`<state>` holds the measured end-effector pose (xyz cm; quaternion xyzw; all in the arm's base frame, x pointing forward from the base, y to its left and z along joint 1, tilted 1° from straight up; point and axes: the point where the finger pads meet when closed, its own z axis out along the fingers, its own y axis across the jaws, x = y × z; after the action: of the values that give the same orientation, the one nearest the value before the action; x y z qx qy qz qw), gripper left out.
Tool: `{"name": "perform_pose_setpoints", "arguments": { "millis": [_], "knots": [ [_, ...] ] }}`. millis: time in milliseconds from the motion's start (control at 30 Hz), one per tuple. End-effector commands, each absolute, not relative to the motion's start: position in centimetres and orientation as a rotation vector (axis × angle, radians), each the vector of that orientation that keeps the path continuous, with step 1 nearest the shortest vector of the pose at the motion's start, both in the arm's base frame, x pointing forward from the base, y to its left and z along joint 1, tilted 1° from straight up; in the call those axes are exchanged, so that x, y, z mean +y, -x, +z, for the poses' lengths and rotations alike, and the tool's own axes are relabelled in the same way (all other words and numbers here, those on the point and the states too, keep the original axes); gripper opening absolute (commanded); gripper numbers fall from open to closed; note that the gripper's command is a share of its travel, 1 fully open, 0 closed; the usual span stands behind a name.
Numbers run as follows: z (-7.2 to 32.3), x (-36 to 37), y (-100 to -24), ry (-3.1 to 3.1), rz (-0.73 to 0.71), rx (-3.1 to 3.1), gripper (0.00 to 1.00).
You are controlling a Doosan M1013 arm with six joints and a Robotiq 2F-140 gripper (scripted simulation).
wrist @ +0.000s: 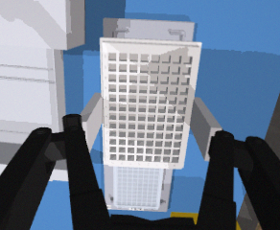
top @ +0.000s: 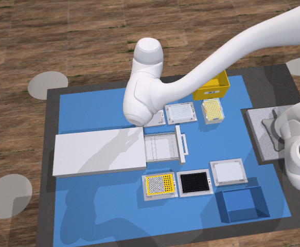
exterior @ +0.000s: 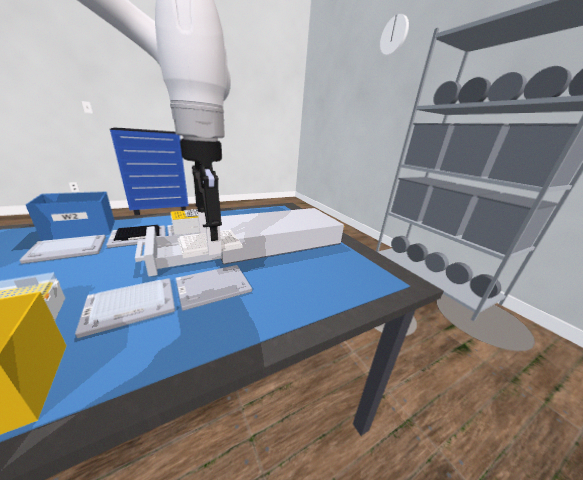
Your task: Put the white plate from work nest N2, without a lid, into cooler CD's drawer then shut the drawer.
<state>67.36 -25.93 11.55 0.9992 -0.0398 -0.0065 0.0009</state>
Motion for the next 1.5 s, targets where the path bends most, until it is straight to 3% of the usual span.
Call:
{"name": "perform_pose_setpoints", "arguments": {
  "millis": [0, 633, 1467],
  "knots": [
    [11.9, -25.9, -67.4, -3.137, -0.020, -0.125, 0.00],
    [13.4, -25.9, -67.4, -3.137, -0.020, -0.125, 0.00],
    [13.4, -20.4, -66.4, -2.994, -0.020, 0.960, 0.00]
  ]
}}
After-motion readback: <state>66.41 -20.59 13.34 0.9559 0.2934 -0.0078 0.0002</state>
